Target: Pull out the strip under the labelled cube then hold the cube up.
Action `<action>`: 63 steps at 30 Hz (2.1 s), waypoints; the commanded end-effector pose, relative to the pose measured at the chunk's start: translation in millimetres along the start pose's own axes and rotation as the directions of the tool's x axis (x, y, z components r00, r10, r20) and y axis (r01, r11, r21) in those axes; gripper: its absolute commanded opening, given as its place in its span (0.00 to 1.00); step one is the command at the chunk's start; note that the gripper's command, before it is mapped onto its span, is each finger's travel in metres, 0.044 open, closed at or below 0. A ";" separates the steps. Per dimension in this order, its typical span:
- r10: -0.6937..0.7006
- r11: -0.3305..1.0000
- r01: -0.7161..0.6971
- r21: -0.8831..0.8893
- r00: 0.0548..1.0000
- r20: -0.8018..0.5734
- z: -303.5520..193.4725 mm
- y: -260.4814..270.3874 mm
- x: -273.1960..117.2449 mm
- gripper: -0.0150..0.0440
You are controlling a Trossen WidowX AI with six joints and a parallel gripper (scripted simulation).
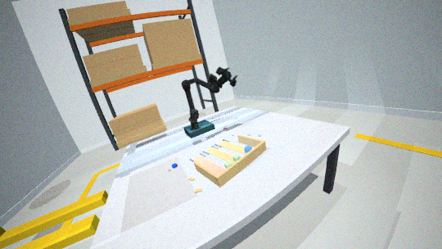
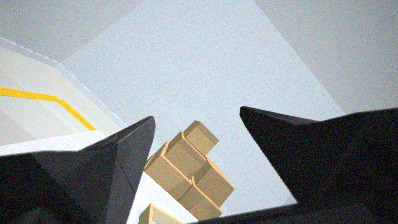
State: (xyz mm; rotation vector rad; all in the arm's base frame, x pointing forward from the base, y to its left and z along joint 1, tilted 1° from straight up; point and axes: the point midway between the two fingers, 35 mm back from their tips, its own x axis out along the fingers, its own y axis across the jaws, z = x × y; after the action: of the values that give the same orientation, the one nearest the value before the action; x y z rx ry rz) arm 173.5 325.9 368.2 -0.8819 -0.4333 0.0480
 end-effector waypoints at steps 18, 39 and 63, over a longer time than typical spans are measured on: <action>0.067 0.997 -0.062 0.043 0.988 -0.136 -162.2 -31.1 108.9 0.93; 0.483 0.640 0.310 0.703 0.549 -0.682 -423.9 -69.3 -19.5 0.93; 0.697 0.682 0.187 0.707 0.127 -0.705 -473.0 -38.2 2.4 0.40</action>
State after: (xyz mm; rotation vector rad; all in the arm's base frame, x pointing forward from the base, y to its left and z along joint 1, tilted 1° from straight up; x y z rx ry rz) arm 343.2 -43.3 152.3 -0.0259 0.9291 -0.0486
